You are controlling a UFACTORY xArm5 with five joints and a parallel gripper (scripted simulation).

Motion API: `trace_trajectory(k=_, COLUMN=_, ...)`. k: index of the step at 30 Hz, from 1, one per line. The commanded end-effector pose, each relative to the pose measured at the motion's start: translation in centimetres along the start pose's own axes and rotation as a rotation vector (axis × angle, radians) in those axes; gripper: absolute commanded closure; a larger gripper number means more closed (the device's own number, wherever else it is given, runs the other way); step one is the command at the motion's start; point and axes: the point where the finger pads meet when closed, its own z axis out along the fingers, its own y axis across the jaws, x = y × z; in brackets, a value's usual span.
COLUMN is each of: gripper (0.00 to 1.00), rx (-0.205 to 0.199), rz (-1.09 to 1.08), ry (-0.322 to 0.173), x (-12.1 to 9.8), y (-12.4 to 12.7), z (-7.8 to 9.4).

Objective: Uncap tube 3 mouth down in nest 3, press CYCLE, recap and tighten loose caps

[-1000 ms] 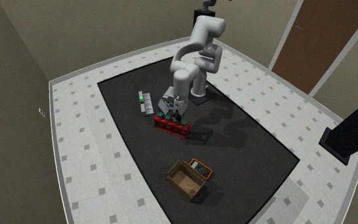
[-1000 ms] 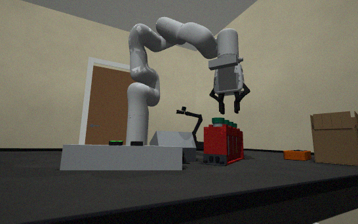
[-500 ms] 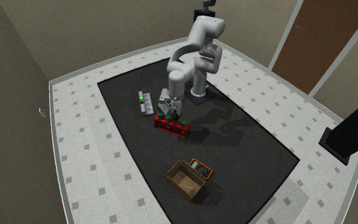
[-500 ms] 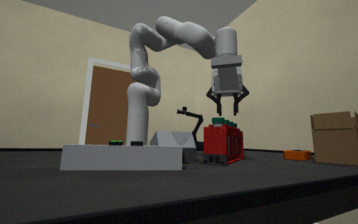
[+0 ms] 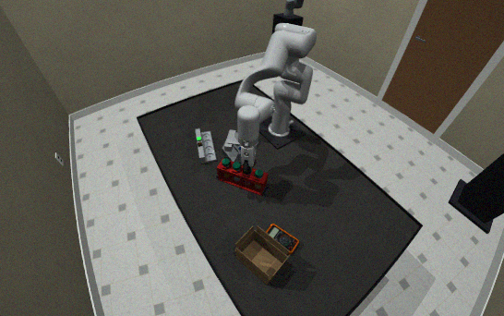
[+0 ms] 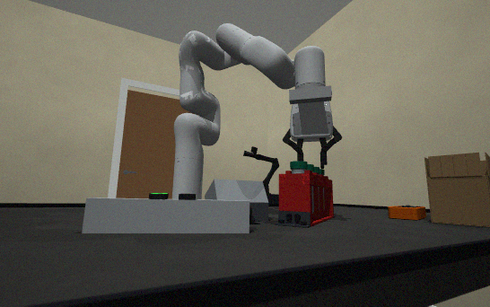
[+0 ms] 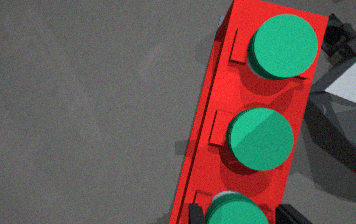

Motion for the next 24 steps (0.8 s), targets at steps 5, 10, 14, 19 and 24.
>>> trace_trajectory(k=5, gripper=0.54, rx=0.004, rz=0.000, ry=0.001, x=0.03, y=-0.11, z=0.10)
trace_trajectory(k=10, gripper=0.54, rx=0.004, rz=0.000, ry=0.001, x=0.03, y=-0.11, z=0.35)
trace_trajectory(k=14, gripper=0.54, rx=0.004, rz=0.000, ry=0.001, x=0.03, y=-0.11, z=0.55)
trace_trajectory(k=19, gripper=0.54, rx=0.004, rz=0.000, ry=0.001, x=0.03, y=-0.11, z=0.70)
trace_trajectory(k=24, gripper=0.54, rx=0.004, rz=0.000, ry=0.001, x=0.03, y=-0.11, z=0.90)
